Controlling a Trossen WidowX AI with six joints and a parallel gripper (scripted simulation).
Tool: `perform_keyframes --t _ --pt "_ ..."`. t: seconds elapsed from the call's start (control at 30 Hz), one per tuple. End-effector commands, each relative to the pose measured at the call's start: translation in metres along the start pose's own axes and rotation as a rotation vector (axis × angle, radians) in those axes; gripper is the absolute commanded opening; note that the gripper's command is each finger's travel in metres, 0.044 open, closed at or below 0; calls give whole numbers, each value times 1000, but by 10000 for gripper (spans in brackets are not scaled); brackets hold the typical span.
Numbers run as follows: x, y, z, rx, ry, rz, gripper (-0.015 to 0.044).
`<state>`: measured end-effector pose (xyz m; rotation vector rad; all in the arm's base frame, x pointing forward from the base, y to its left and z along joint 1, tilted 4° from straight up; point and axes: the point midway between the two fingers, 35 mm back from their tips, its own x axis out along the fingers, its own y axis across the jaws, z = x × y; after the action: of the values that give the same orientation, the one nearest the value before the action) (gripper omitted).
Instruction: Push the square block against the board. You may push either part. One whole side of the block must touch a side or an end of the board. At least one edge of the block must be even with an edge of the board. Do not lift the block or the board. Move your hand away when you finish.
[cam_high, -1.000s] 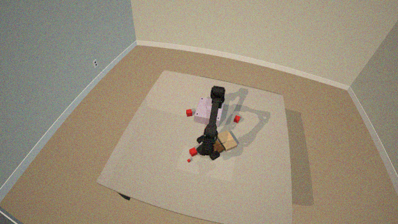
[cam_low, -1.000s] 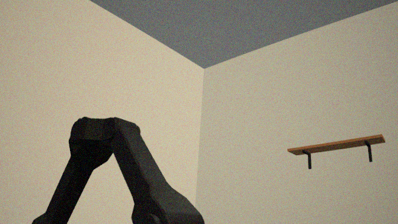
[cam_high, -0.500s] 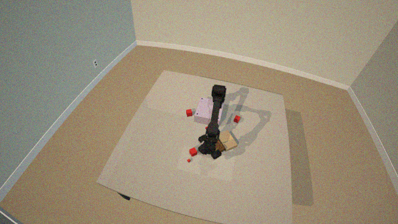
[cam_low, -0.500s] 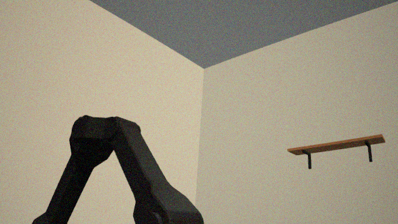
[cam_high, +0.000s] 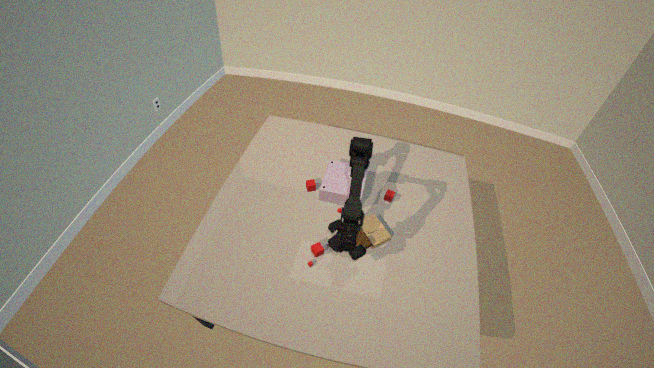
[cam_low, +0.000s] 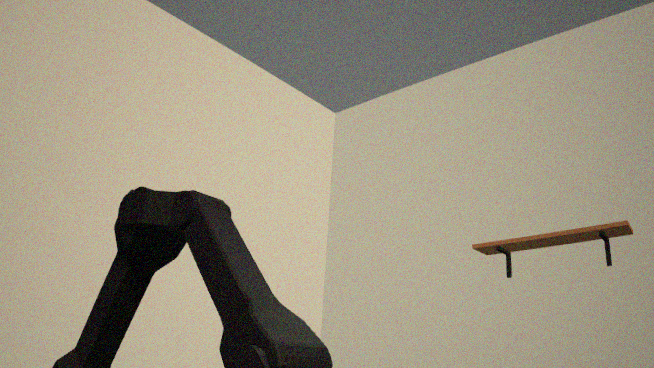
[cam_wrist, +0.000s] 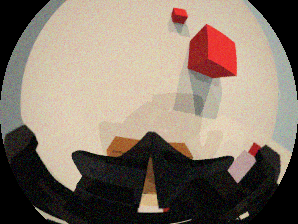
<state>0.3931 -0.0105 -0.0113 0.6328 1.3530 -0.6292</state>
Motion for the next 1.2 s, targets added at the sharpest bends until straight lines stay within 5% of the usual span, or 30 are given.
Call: perform_keyframes --t 0.0,1.17 --pt "2 0 -12 -8 18 -2 0" --pt "2 2 10 -8 16 -2 0"
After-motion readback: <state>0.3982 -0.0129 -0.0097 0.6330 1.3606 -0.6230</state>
